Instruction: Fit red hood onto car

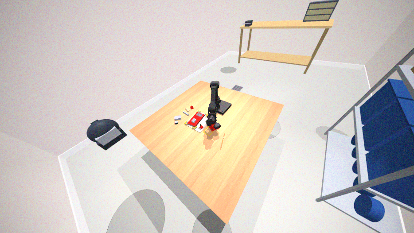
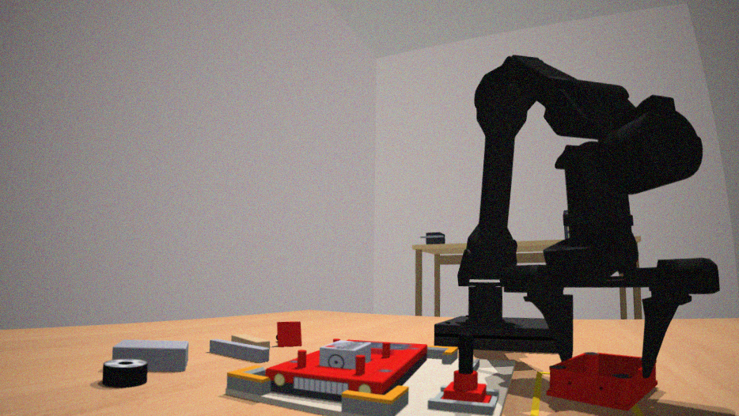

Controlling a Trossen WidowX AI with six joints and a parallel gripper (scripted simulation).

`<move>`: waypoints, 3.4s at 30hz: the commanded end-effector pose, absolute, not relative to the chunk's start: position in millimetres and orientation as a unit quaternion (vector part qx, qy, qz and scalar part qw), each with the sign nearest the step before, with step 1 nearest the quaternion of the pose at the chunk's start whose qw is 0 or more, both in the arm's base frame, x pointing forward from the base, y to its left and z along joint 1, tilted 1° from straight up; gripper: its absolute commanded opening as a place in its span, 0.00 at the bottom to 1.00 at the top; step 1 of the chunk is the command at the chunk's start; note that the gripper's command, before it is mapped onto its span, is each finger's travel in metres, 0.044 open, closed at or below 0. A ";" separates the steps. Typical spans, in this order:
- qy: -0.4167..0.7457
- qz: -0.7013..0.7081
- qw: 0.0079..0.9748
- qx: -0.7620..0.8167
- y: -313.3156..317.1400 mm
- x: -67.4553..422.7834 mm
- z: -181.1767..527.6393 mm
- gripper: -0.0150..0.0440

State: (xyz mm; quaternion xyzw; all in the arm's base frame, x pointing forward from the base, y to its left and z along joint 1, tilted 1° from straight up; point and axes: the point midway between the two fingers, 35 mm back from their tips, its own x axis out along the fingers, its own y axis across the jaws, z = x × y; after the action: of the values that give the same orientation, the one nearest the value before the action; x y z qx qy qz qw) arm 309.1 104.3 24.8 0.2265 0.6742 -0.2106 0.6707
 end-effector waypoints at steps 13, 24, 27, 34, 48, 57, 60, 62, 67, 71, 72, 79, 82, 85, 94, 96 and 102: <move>0.670 -0.208 0.675 0.229 104.2 311.9 76.8 0.25; 0.670 -0.208 0.675 0.229 103.6 311.5 104.7 0.25; 0.675 -0.205 0.673 0.222 102.9 309.3 98.6 0.25; 0.691 -0.140 0.691 0.157 102.3 308.2 98.9 0.25; 0.705 -0.005 0.709 0.021 101.0 305.9 99.6 0.25; 0.699 0.083 0.707 -0.067 100.2 304.4 100.0 0.25; 0.695 0.111 0.704 -0.096 99.9 303.9 100.1 0.25; 0.692 0.131 0.701 -0.115 99.7 303.6 100.2 0.25; 0.681 0.178 0.691 -0.164 99.3 302.7 100.4 0.25; 0.670 0.215 0.681 -0.202 98.9 302.1 100.6 0.25; 0.667 0.224 0.678 -0.211 98.8 301.9 100.6 0.25; 0.642 0.288 0.655 -0.276 98.2 300.8 100.9 0.25; 0.629 0.314 0.643 -0.303 97.9 300.3 101.0 0.25; 0.623 0.327 0.637 -0.316 97.8 300.0 101.1 0.25; 0.623 0.327 0.637 -0.316 99.0 302.4 77.7 0.25; 0.623 0.327 0.637 -0.316 99.3 302.9 66.3 0.25; 0.623 0.327 0.637 -0.316 99.5 301.7 32.6 0.25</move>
State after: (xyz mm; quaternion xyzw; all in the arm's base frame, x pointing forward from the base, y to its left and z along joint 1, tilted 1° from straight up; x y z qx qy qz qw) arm 303.9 100.3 46.1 -0.3145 0.6220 0.3269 0.6383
